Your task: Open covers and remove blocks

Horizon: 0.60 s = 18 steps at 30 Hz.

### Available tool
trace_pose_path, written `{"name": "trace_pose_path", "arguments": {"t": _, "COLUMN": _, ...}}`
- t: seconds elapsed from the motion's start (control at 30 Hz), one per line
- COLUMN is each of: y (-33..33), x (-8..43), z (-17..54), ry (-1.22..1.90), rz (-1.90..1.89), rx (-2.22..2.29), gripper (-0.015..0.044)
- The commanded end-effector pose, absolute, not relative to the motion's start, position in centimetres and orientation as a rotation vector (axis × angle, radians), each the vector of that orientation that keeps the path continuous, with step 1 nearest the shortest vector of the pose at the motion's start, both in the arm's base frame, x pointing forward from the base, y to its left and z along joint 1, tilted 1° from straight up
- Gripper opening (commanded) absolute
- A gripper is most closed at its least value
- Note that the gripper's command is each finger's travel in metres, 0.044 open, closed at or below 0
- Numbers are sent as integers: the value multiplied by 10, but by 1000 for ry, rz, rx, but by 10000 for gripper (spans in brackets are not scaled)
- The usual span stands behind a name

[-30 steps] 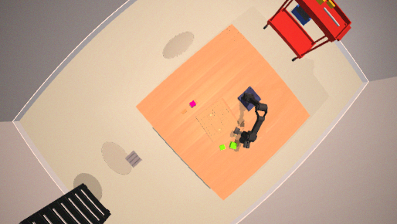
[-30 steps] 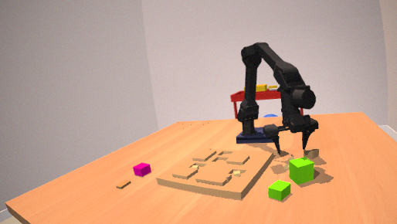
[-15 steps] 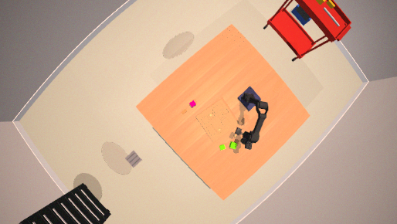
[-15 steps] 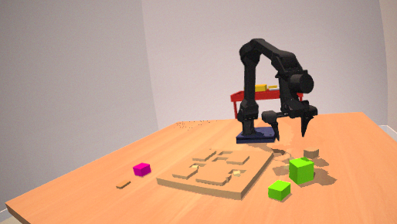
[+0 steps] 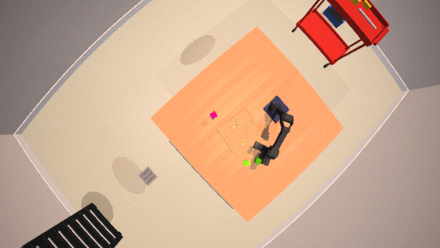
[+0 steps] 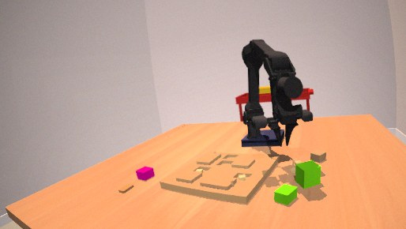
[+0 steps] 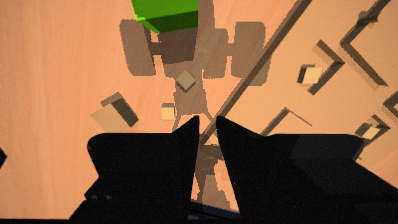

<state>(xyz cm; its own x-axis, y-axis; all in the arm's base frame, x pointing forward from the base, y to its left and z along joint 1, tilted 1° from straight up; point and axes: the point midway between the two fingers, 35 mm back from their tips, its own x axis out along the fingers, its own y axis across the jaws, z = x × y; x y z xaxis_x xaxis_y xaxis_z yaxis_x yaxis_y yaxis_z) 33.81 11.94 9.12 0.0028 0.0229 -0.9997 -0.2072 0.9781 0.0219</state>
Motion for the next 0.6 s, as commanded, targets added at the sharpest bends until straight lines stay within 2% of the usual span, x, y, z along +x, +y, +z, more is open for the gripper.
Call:
{"name": "trace_pose_path", "arguments": {"t": 0.0, "y": 105, "x": 347, "z": 90, "ry": 1565, "rz": 185, "rx": -138, "gripper": 0}}
{"name": "trace_pose_path", "arguments": {"t": 0.57, "y": 24, "x": 390, "z": 90, "ry": 1553, "rz": 207, "rx": -178, "gripper": 0}}
